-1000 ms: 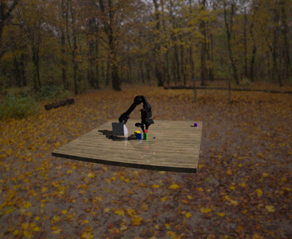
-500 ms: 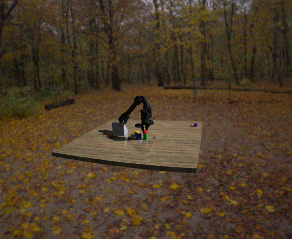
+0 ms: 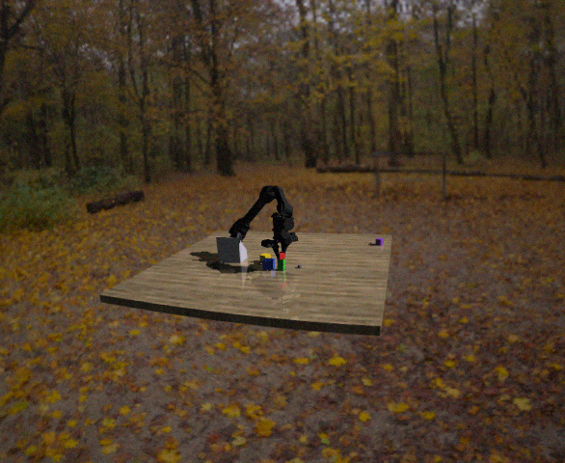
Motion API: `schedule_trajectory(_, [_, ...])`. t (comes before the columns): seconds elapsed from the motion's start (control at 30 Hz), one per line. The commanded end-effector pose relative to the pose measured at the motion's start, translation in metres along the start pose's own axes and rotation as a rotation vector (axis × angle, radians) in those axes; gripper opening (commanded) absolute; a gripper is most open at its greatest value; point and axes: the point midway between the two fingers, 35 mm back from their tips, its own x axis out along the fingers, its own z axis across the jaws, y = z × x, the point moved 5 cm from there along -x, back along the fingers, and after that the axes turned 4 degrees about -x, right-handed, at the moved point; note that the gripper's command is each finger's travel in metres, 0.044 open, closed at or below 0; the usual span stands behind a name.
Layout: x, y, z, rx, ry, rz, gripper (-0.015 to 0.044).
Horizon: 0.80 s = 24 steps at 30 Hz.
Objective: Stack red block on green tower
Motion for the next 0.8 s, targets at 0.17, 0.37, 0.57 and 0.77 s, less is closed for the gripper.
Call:
schedule_trajectory(0.17, [0.0021, 0.0002, 0.0007, 0.005, -0.002, 0.002, 0.0])
schedule_trajectory(0.37, [-0.0027, 0.0001, 0.0008, 0.005, -0.001, 0.002, 0.0])
schedule_trajectory(0.57, [0.0, 0.0004, 0.0004, 0.003, -0.001, 0.003, 0.0131])
schedule_trajectory(0.77, [0.0, 0.0004, 0.0004, 0.003, -0.001, 0.003, 0.0289])
